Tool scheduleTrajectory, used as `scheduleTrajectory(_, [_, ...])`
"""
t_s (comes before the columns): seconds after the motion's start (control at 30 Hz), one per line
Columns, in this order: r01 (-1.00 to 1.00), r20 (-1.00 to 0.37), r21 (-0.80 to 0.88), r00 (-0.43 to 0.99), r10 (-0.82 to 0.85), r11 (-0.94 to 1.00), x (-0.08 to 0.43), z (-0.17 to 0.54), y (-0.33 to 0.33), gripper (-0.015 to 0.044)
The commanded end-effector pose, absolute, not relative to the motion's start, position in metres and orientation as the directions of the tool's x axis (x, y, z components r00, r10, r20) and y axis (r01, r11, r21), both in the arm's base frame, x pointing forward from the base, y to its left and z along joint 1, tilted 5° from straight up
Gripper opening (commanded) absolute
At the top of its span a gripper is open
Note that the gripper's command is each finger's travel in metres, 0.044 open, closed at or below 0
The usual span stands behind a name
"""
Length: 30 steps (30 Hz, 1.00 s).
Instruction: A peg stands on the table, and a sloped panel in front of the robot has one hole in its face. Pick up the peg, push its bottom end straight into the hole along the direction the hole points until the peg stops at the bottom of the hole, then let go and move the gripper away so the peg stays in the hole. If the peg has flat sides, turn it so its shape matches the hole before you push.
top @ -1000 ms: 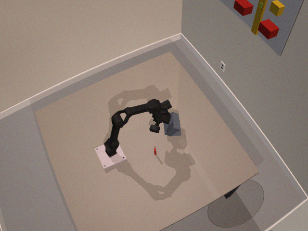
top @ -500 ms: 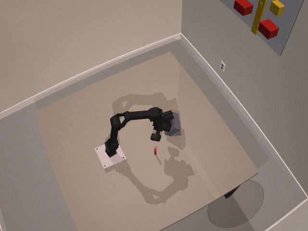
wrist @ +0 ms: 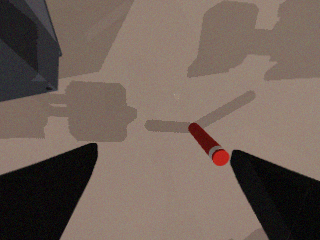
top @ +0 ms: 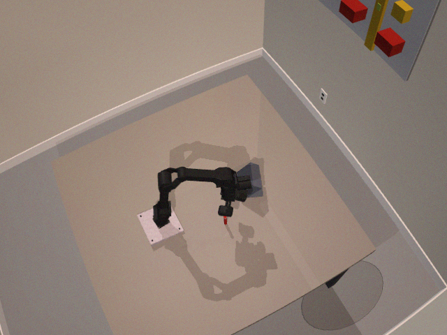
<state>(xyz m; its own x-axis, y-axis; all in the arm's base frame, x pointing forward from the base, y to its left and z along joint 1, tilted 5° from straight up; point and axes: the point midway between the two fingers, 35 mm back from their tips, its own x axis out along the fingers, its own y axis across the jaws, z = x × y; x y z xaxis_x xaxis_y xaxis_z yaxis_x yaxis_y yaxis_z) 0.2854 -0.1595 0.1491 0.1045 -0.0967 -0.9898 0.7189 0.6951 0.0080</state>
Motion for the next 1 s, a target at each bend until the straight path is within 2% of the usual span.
scheduleTrajectory(0.0, [0.696,-0.992,0.017,0.102,-0.075,0.718,0.271,0.148,-0.168,0.0440])
scheduleTrajectory(0.37, [0.640,-0.994,0.043,0.106,-0.033,0.767,0.241,0.146,-0.187,0.0440])
scheduleTrajectory(0.97, [0.639,-0.994,0.043,0.106,-0.033,0.768,0.245,0.123,-0.189,0.0440])
